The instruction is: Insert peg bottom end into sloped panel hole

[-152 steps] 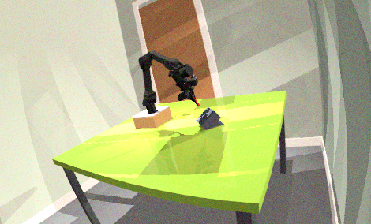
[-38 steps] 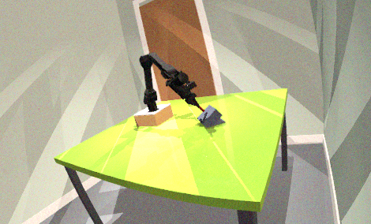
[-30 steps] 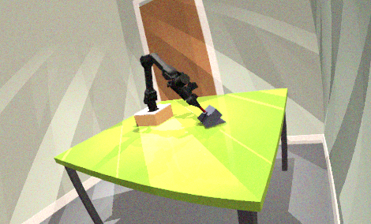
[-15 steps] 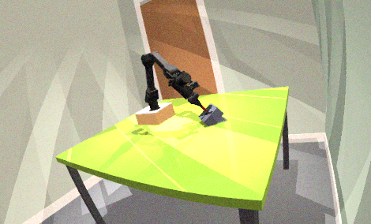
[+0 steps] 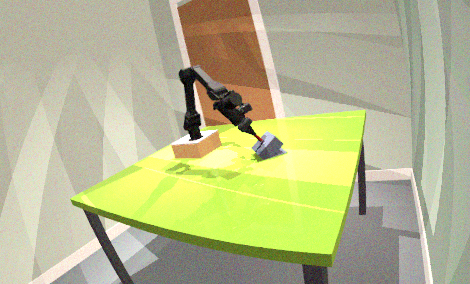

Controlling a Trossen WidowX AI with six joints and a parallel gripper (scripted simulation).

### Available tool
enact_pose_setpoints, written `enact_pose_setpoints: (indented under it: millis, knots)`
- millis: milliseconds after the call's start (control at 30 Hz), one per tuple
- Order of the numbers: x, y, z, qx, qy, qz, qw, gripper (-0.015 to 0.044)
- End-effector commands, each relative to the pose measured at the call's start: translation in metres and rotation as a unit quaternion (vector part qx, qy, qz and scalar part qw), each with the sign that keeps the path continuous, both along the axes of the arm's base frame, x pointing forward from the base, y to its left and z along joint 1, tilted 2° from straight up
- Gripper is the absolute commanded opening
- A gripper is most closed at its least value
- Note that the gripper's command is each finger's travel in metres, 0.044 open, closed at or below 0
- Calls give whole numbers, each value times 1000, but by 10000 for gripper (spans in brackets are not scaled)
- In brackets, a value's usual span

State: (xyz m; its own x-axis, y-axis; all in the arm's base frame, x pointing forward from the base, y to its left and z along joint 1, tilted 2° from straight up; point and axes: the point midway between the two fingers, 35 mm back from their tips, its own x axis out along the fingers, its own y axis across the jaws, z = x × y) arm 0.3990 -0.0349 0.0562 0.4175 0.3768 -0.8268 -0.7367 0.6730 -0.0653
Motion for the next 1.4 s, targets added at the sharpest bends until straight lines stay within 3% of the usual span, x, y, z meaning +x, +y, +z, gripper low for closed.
enact_pose_setpoints:
  millis: [0, 1367]
  knots:
    - [0, 1, -3, 0, 1, 1, 1000, 0]
    - [7, 7, -15, 0, 0, 1, 1000, 0]
